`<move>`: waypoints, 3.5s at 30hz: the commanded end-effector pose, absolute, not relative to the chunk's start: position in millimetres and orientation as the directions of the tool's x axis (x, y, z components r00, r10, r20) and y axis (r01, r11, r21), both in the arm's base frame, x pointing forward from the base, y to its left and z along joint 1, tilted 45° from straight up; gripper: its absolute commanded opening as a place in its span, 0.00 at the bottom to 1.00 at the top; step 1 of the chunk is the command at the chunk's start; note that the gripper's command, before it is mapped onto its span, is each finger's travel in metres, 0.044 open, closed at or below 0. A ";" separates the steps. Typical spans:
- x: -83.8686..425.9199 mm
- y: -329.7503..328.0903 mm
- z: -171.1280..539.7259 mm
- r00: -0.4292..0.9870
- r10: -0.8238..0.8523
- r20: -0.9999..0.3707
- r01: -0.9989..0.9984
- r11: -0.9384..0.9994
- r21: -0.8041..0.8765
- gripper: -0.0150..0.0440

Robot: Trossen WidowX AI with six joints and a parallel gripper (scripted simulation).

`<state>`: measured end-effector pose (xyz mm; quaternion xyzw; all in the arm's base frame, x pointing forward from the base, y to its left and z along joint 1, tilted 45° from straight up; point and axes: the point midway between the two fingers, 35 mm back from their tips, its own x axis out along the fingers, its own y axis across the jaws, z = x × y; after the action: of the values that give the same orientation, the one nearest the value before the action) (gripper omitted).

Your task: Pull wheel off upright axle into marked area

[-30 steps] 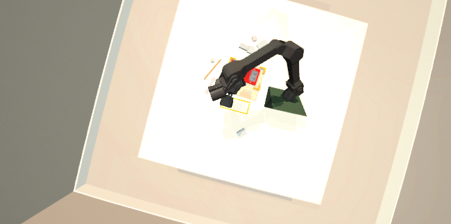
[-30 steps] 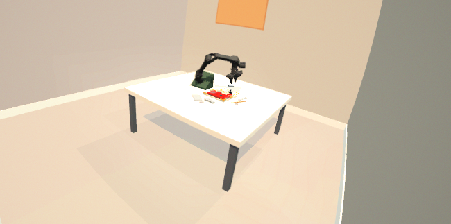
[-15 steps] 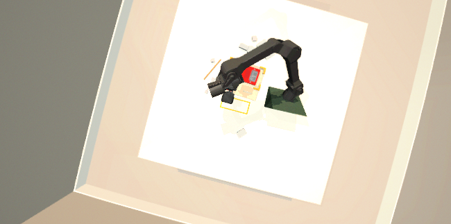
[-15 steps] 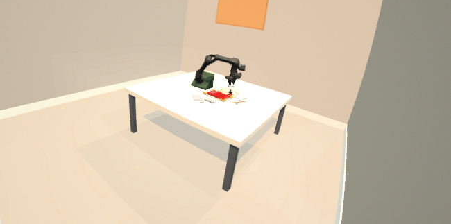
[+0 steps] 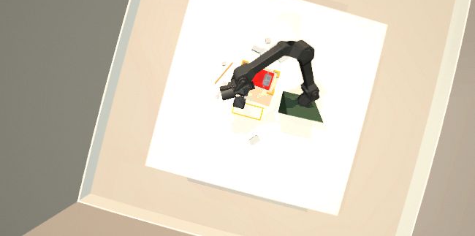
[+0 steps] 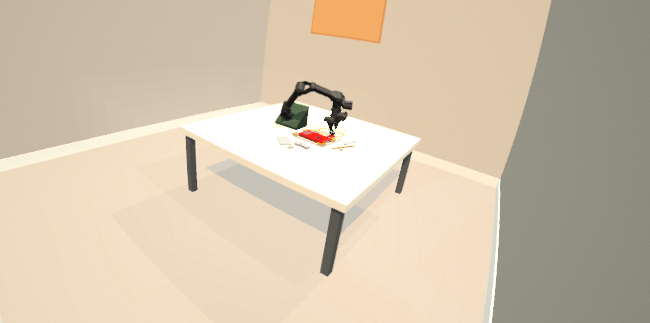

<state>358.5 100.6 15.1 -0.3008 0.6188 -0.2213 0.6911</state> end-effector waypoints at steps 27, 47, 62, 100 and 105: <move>358.6 87.8 2.7 0.133 -0.681 -0.720 -0.067 0.719 -0.692 0.25; 358.0 92.4 7.4 0.134 -0.681 -0.720 -0.068 0.719 -0.692 0.25; 357.5 95.8 10.9 0.135 -0.681 -0.720 -0.068 0.719 -0.692 0.25; 355.7 104.3 19.9 0.137 -0.681 -0.720 -0.070 0.718 -0.693 0.25; 355.5 105.4 21.1 0.137 -0.681 -0.720 -0.070 0.718 -0.693 0.25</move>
<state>355.6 102.0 19.2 -0.3049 0.6203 -0.2220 0.6877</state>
